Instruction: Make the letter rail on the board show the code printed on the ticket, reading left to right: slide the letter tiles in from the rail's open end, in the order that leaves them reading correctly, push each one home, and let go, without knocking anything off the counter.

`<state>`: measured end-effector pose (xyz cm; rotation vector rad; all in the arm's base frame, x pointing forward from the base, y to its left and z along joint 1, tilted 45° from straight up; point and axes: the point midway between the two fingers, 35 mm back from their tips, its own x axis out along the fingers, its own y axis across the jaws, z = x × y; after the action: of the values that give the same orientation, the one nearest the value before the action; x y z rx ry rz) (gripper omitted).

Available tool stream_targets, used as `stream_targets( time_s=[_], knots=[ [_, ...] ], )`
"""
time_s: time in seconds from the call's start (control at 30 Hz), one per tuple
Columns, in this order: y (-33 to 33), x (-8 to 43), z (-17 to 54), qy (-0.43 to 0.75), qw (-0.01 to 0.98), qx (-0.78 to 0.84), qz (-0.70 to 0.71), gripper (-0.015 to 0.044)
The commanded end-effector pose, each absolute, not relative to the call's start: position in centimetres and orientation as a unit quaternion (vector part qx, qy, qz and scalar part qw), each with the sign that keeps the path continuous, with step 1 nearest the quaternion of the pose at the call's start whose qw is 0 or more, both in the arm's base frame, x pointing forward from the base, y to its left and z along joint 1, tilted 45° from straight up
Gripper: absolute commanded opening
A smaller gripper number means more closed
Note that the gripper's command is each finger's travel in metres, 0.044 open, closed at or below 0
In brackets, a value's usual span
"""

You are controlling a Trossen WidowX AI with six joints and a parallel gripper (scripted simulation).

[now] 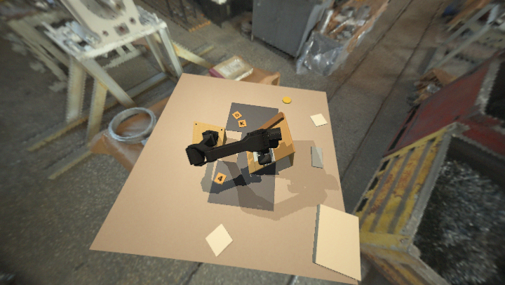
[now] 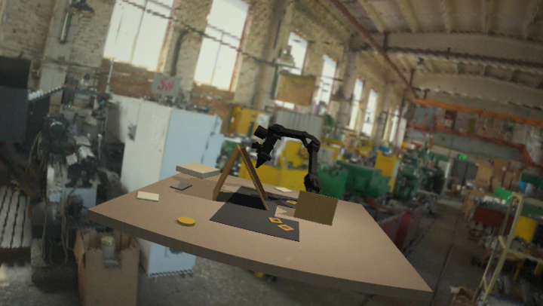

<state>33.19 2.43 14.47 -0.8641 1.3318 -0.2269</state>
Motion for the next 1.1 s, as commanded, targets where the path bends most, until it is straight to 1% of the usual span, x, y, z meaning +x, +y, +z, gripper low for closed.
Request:
stream_targets(
  time_s=[0.0, 1.07],
  knots=[
    [2.3, 33.2, 14.7, 0.609, 0.681, -0.390, -0.114, 0.0000],
    [1.9, 34.4, 13.8, 0.609, 0.681, -0.390, -0.114, 0.0000]
  ],
)
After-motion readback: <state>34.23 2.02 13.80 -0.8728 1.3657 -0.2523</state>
